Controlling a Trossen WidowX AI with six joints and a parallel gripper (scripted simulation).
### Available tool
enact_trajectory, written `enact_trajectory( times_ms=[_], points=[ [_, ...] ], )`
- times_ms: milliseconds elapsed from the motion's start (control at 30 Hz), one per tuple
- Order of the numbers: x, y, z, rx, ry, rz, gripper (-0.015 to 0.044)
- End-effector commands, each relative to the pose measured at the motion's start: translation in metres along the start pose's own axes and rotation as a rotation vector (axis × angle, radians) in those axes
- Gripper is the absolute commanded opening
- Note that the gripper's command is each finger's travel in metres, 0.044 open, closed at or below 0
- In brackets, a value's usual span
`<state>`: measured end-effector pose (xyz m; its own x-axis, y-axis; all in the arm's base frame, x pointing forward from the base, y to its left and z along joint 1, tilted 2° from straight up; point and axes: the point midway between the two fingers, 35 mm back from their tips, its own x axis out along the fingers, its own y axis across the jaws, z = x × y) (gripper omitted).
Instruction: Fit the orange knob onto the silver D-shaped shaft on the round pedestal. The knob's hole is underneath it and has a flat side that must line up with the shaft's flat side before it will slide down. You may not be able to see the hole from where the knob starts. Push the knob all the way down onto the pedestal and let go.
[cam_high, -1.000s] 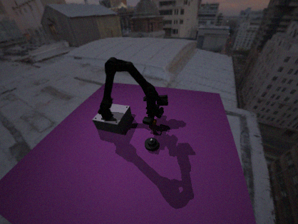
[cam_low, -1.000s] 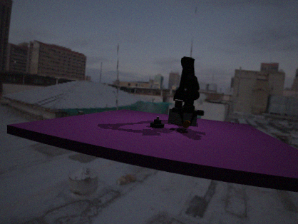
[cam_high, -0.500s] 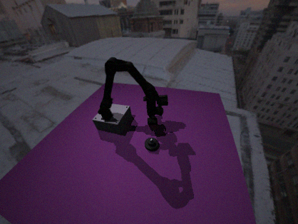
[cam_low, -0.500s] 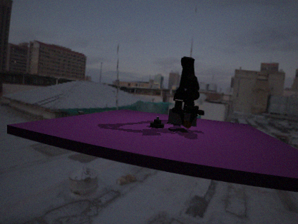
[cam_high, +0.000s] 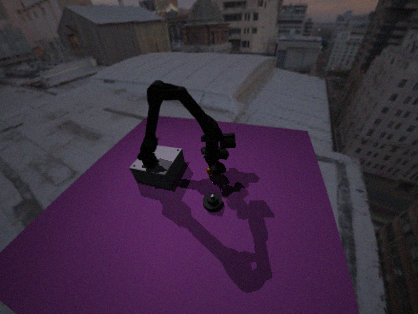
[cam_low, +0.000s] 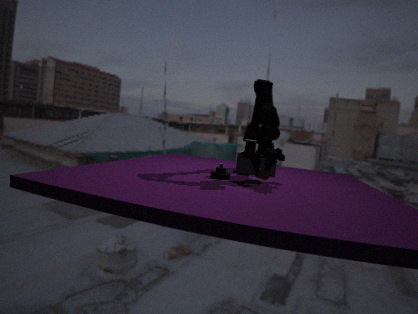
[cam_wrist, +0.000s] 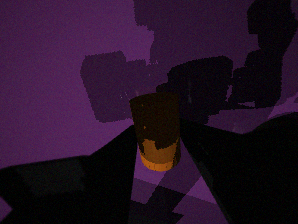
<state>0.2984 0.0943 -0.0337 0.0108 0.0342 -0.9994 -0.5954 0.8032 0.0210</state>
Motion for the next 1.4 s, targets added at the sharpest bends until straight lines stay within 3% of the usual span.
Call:
enact_trajectory(
  times_ms=[0,300,900,1367],
  points=[
    [-0.001,-0.001,0.000,-0.133,-0.001,-0.005,0.0179],
    [-0.001,-0.001,0.000,-0.160,-0.001,-0.005,0.0179],
    [-0.001,-0.001,0.000,-0.733,0.000,-0.005,0.0179],
    [0.012,-0.001,0.000,-0.783,0.000,-0.005,0.0179]
  ],
)
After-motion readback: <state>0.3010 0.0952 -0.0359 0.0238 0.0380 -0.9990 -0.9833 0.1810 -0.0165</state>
